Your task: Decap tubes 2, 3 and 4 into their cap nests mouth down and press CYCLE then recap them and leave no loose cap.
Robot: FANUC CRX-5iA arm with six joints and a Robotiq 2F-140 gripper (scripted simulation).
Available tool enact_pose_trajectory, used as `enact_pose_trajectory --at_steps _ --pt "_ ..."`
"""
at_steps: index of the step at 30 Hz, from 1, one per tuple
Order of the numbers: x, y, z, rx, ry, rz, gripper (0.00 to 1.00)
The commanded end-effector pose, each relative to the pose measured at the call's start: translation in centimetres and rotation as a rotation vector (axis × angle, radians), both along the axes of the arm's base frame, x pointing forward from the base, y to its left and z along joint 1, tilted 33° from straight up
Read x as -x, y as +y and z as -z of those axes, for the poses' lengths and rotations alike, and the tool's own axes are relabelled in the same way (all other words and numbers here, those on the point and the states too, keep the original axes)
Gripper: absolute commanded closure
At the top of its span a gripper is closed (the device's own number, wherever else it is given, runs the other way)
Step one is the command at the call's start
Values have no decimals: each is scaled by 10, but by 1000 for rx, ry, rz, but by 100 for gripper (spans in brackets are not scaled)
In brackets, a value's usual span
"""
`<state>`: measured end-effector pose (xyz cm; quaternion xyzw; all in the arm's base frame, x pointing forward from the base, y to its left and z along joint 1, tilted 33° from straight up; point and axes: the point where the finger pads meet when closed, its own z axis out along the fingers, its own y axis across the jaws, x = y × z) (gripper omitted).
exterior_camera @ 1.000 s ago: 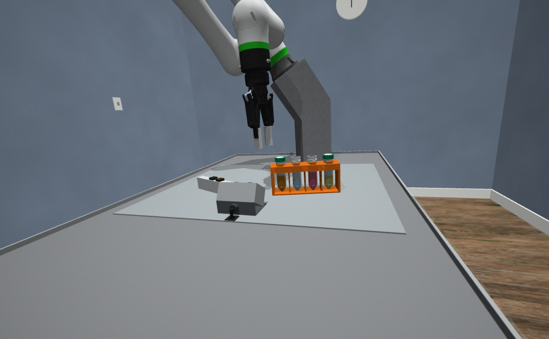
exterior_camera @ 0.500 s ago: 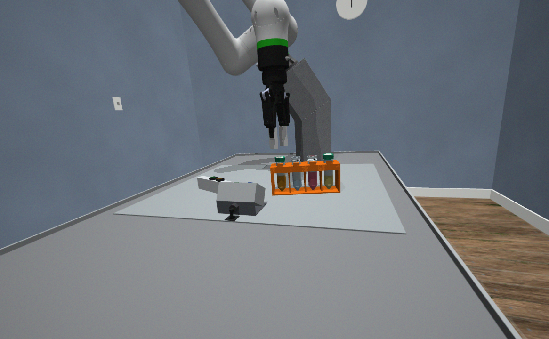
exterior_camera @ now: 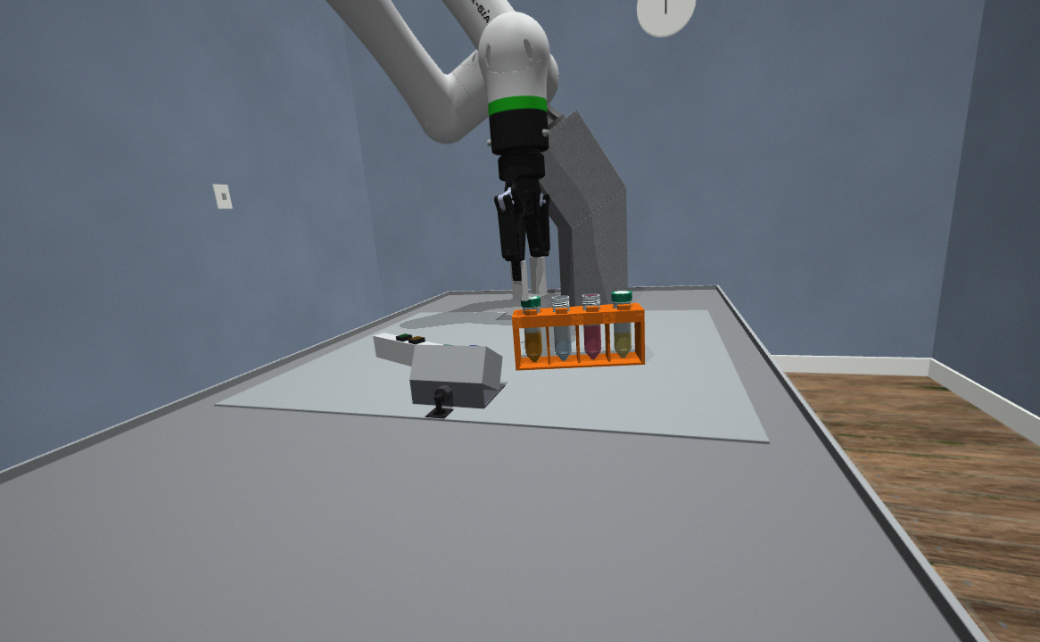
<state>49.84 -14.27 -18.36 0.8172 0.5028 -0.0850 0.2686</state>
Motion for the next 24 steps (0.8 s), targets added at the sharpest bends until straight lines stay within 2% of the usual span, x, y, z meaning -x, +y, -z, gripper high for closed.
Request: enact_pose_trajectory --at_steps 1,24 --pt "-1 -2 2 0 -3 -1 65" --pt "-2 -6 9 0 -3 -1 65"
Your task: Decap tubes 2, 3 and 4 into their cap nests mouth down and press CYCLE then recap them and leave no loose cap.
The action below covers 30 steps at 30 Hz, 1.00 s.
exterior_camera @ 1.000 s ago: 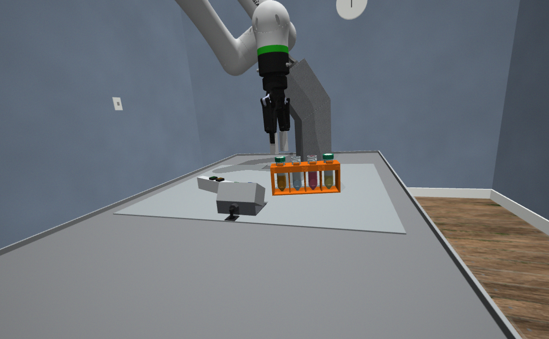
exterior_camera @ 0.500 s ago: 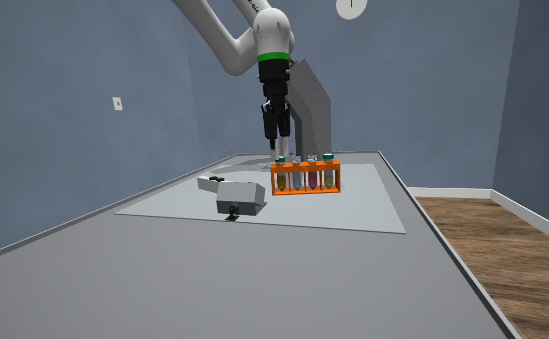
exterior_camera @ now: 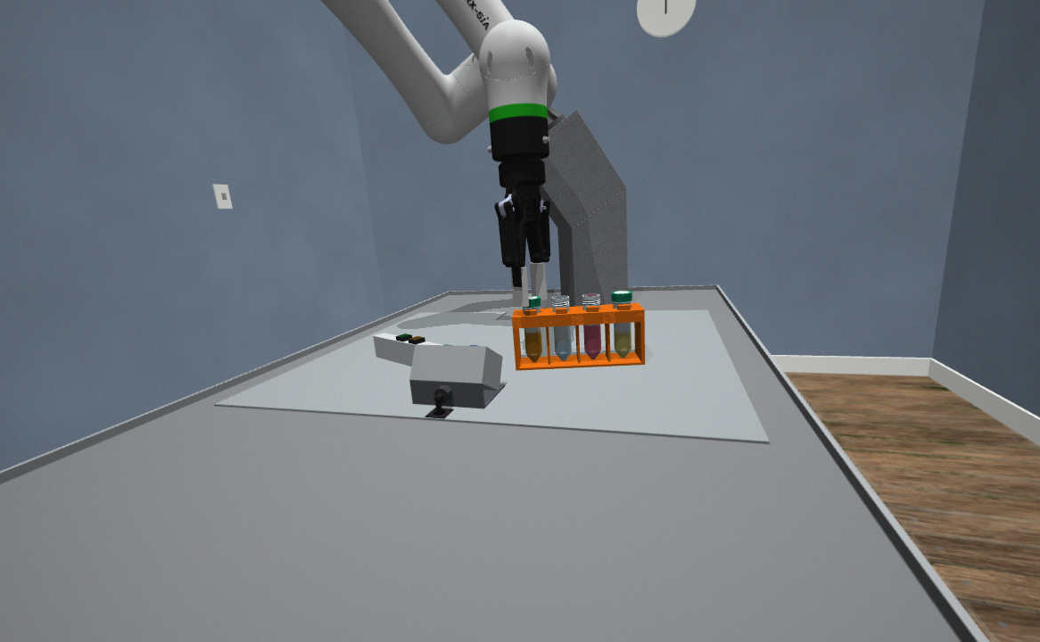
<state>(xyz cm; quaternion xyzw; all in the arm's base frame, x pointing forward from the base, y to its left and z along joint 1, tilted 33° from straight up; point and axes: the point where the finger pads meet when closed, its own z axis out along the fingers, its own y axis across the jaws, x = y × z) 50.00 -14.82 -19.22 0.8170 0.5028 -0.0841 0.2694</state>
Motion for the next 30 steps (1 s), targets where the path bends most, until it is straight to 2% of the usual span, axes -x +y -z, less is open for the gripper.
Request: enact_pose_trajectory --at_steps 1,7,8,22,30 --pt "0 -1 1 0 0 0 65" --pt "0 -1 2 0 0 0 65" --pt "0 -1 2 0 0 0 100" --pt "0 -1 2 0 0 0 100" --pt "0 -1 2 53 210 -336 100"
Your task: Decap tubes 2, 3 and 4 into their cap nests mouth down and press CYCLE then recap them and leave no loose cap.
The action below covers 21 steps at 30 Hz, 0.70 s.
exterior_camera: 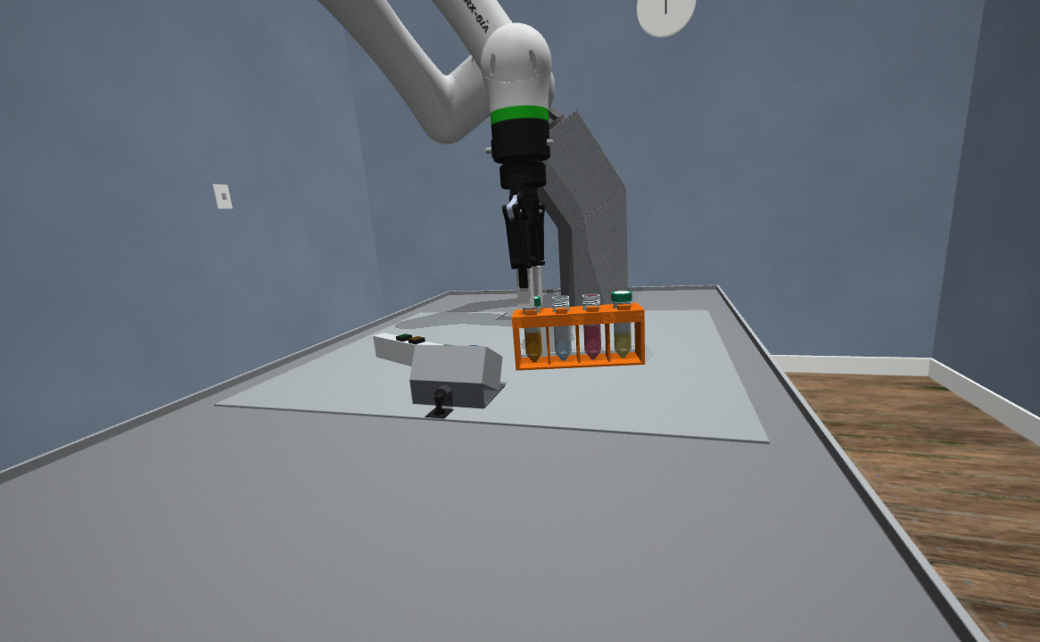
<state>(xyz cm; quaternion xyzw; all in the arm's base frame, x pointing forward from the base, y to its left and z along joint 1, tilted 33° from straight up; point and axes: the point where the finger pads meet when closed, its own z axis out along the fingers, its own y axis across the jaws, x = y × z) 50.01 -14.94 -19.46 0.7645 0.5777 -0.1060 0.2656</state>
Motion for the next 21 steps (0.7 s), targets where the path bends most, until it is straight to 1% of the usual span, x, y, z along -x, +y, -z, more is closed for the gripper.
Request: enact_pose_trajectory --at_steps 1,3,10,12,13,16,21 --pt "0 0 0 31 148 -215 100" --pt "0 0 0 31 148 -215 100" --pt "0 0 0 80 332 -508 100" --pt "0 0 0 93 376 -581 100" --pt "0 0 0 94 384 -592 100" --pt "0 0 -1 115 462 -716 100" --pt "0 0 -1 115 462 -716 100"
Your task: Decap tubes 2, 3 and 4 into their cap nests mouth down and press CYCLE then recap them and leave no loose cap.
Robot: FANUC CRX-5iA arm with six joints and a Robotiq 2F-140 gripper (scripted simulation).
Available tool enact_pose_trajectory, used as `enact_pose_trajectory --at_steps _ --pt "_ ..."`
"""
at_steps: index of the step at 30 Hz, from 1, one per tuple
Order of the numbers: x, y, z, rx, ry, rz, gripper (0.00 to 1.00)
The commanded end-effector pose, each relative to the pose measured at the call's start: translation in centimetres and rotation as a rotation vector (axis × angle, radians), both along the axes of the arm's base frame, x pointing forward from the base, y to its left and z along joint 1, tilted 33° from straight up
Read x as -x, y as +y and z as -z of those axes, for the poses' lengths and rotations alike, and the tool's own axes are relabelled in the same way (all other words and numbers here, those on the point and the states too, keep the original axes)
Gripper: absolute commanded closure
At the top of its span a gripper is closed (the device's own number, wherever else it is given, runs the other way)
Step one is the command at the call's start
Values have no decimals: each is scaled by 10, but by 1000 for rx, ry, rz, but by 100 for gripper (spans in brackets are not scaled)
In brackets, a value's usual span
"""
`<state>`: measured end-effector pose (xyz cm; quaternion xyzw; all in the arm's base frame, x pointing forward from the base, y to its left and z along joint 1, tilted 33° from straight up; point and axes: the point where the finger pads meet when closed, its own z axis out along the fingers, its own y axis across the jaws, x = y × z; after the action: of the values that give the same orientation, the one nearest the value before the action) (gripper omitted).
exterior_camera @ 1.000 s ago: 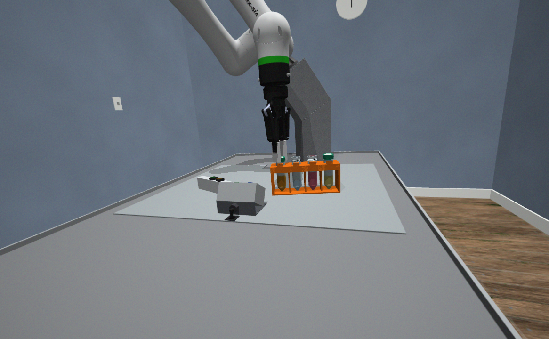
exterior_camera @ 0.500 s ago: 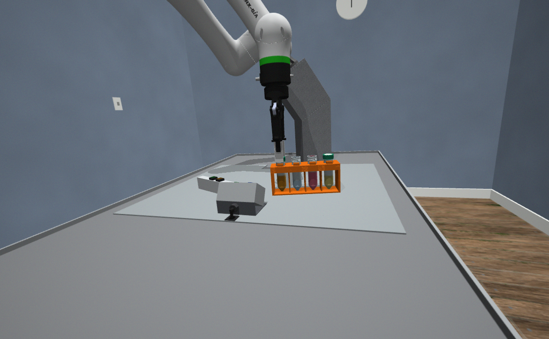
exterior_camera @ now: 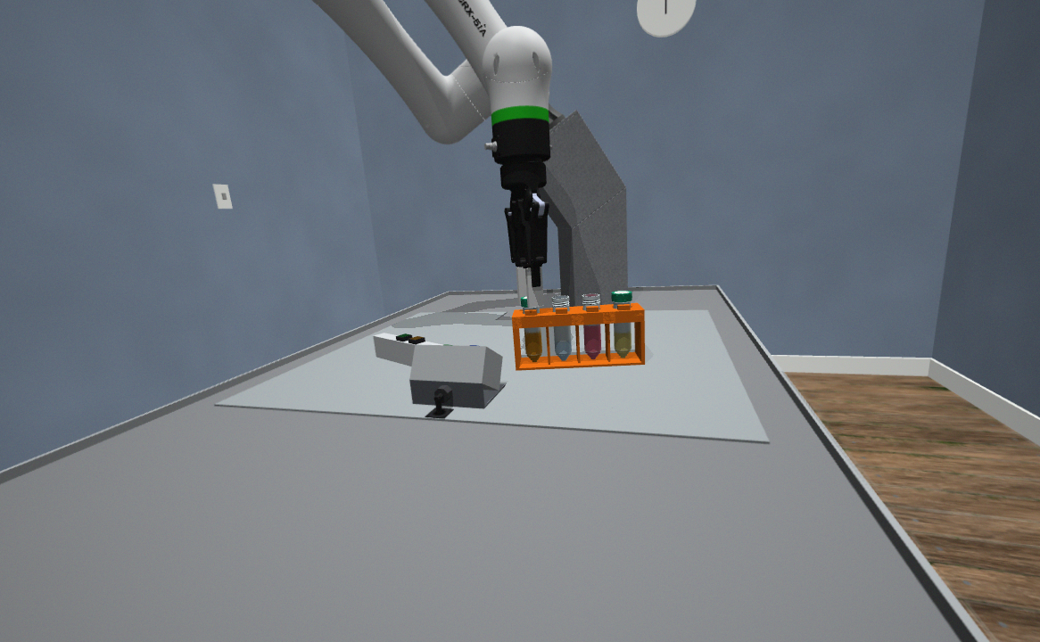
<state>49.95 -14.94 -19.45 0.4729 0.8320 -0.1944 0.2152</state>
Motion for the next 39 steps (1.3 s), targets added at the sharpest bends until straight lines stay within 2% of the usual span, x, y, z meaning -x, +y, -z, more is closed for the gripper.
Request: enact_pose_trajectory --at_steps 1,3,4,16,19,24,25,26,31,33,35,39 --pt "-1 0 0 2 64 -24 100" --pt "-1 0 0 2 64 -24 100" --pt "-1 0 0 2 64 -24 65" --pt "-1 0 0 2 64 -24 65" --pt "-1 0 0 -37 -68 185 65" --pt "-1 0 0 -62 -156 324 65" --pt "-1 0 0 -75 -200 394 65" --pt "-1 0 0 -75 -200 394 65" --pt "-1 0 0 -114 -332 602 65" --pt "-1 0 0 -114 -332 602 65" --pt "-1 0 0 -139 -418 738 65" --pt "-1 0 0 -159 -490 850 65"
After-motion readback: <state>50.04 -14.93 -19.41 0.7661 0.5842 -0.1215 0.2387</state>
